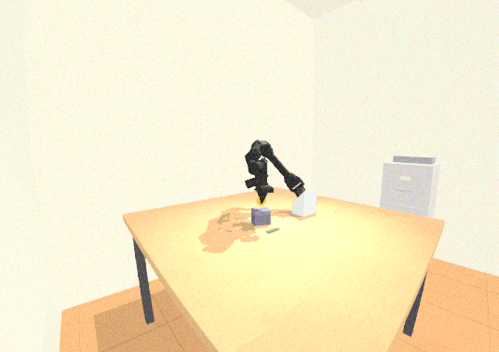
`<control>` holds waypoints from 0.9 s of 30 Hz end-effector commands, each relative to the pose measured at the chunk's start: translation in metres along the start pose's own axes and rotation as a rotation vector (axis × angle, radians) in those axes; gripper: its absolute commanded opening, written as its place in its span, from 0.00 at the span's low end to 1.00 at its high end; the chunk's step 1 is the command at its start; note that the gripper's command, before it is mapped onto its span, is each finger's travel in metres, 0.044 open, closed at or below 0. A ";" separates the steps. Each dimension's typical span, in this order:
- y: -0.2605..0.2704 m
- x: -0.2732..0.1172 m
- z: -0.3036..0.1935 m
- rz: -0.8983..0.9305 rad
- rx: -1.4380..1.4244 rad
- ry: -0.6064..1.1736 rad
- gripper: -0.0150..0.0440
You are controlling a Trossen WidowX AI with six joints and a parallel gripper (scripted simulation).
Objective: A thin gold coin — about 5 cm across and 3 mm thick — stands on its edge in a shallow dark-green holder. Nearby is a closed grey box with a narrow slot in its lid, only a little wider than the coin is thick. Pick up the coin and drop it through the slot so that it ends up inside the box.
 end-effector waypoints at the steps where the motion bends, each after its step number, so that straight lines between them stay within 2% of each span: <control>1: 0.001 0.000 0.000 -0.001 0.000 0.000 0.25; 27: -0.001 0.015 0.000 -0.001 -0.005 0.000 0.25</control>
Point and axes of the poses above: the point midway between the two fingers, 35 mm back from their tips, its own x axis out along the fingers, its own y axis across the jaws, z = x × y, the point moved 1 cm from there along -x, back along the fingers, and after that the axes turned 15 degrees about -x, right-handed, at the moved point
